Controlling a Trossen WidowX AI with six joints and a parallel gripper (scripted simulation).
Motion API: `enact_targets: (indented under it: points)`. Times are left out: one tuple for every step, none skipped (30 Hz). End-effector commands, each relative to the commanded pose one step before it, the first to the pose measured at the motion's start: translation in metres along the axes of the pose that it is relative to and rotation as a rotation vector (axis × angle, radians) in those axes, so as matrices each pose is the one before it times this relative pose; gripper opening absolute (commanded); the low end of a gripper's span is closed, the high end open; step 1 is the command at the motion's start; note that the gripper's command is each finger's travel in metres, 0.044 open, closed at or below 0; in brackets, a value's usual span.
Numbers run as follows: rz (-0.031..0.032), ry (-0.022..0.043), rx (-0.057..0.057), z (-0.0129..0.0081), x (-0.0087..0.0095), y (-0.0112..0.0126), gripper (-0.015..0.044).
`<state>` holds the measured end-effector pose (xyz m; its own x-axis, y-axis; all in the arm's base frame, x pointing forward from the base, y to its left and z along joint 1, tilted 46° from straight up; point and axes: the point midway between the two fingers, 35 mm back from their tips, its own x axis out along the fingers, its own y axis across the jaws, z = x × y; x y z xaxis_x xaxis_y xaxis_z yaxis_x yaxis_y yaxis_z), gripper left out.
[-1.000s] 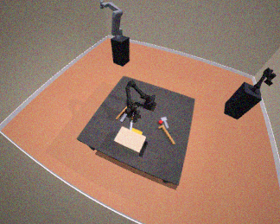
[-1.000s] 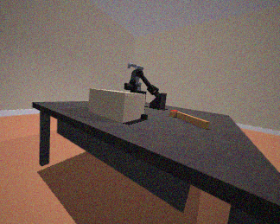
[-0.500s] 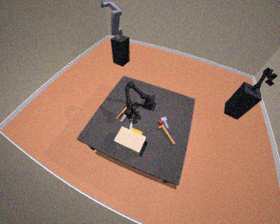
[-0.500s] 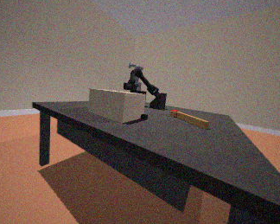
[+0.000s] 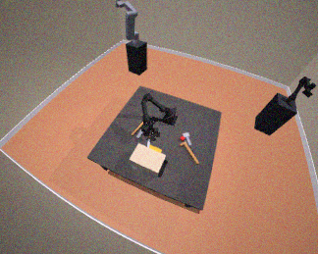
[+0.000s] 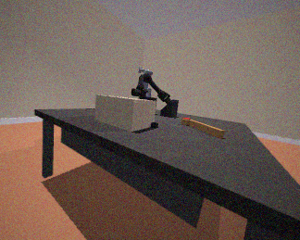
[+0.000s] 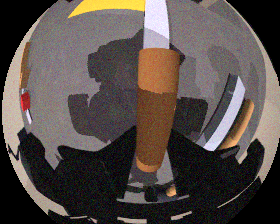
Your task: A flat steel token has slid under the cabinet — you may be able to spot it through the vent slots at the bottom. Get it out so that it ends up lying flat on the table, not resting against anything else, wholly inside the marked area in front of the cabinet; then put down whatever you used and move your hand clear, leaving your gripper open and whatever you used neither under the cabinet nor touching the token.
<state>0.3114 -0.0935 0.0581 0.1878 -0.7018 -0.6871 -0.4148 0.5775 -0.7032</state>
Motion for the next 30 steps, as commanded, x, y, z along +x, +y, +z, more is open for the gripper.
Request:
enact_targets:
  points:
    - [-0.00113,-0.00013,0.0016,0.00736,0.00008,-0.00034,0.0]
    - [0.0,-0.00004,0.0001,0.00123,-0.00002,-0.00005,0.0]
    - [0.0,-0.00004,0.0001,0.00123,-0.00002,-0.00005,0.0]
    - [0.0,-0.00004,0.0001,0.00123,-0.00002,-0.00004,0.0]
    - [0.0,-0.00004,0.0001,0.00123,-0.00002,-0.00004,0.0]
    - [0.0,-0.00004,0.0001,0.00123,-0.00002,-0.00004,0.0]
    - [0.0,-0.00004,0.0001,0.00123,-0.00002,-0.00004,0.0]
    - [0.0,-0.00004,0.0001,0.00123,-0.00002,-0.00004,0.0]
    - [0.0,-0.00004,0.0001,0.00123,-0.00002,-0.00005,0.0]
    - [0.0,-0.00004,0.0001,0.00123,-0.00002,-0.00004,0.0]
    - [0.0,-0.00004,0.0001,0.00123,-0.00002,-0.00004,0.0]
    - [0.0,-0.00004,0.0001,0.00123,-0.00002,-0.00004,0.0]
    - [0.0,-0.00004,0.0001,0.00123,-0.00002,-0.00004,0.0]
    - [0.0,-0.00004,0.0001,0.00123,-0.00002,-0.00004,0.0]
    - [0.0,-0.00004,0.0001,0.00116,-0.00002,-0.00004,0.0]
    - [0.0,-0.00004,0.0001,0.00115,-0.00002,-0.00004,0.0]
    - [0.0,-0.00004,0.0001,0.00116,-0.00002,-0.00004,0.0]
    - [0.0,-0.00004,0.0001,0.00116,-0.00002,-0.00004,0.0]
    - [0.0,-0.00004,0.0001,0.00116,-0.00002,-0.00004,0.0]
    - [0.0,-0.00004,0.0001,0.00116,-0.00002,-0.00004,0.0]
    - [0.0,-0.00004,0.0001,0.00116,-0.00002,-0.00004,0.0]
    - [0.0,-0.00004,0.0001,0.00116,-0.00002,-0.00004,0.0]
    - [0.0,-0.00004,0.0001,0.00116,-0.00002,-0.00004,0.0]
    - [0.0,-0.00004,0.0001,0.00116,-0.00002,-0.00004,0.0]
    - [0.0,-0.00004,0.0001,0.00116,-0.00002,-0.00004,0.0]
    - [0.0,-0.00004,0.0001,0.00116,-0.00002,-0.00004,0.0]
    - [0.0,-0.00004,0.0001,0.00116,-0.00002,-0.00004,0.0]
    - [0.0,-0.00004,0.0001,0.00116,-0.00002,-0.00004,0.0]
    - [0.0,-0.00004,0.0001,0.00116,-0.00002,-0.00004,0.0]
    - [0.0,-0.00005,0.0001,0.00116,-0.00002,-0.00004,0.0]
